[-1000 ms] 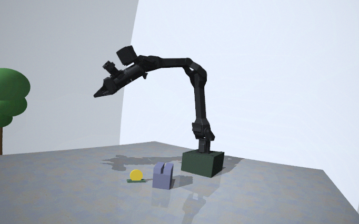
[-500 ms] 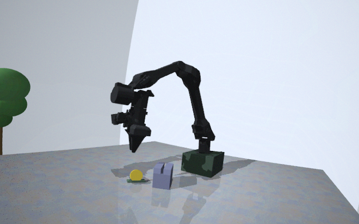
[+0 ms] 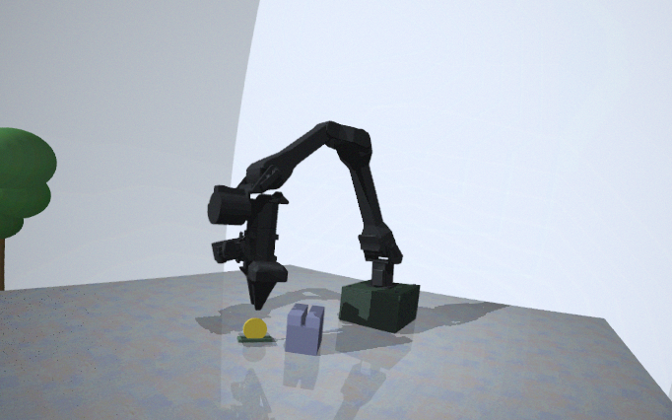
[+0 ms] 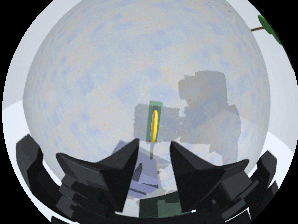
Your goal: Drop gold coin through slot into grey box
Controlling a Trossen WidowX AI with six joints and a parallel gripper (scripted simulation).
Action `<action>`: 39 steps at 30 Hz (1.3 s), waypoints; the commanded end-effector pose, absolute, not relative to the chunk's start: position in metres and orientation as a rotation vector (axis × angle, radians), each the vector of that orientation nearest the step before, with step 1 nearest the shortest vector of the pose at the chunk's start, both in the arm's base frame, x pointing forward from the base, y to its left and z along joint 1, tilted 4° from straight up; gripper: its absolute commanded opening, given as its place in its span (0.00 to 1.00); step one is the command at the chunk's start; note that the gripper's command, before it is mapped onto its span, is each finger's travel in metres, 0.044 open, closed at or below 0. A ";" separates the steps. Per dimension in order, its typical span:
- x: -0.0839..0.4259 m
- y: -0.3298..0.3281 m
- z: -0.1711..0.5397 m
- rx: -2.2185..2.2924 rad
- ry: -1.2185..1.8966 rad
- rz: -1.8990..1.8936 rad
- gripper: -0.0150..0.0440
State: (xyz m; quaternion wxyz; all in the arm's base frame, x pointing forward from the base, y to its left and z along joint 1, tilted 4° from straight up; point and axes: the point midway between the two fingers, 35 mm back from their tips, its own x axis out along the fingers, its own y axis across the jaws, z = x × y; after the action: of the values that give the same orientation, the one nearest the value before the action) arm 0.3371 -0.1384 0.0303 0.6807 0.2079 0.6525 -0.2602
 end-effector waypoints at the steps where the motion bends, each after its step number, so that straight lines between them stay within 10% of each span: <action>1: 0.336 -0.139 0.022 0.468 1.464 -0.579 0.53; 39: 0.336 -0.143 -0.032 0.468 1.465 -0.579 0.44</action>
State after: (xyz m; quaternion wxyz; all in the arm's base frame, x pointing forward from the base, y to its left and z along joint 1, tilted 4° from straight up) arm 0.3363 -0.1440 -0.0306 0.6806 0.2079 0.6524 -0.2607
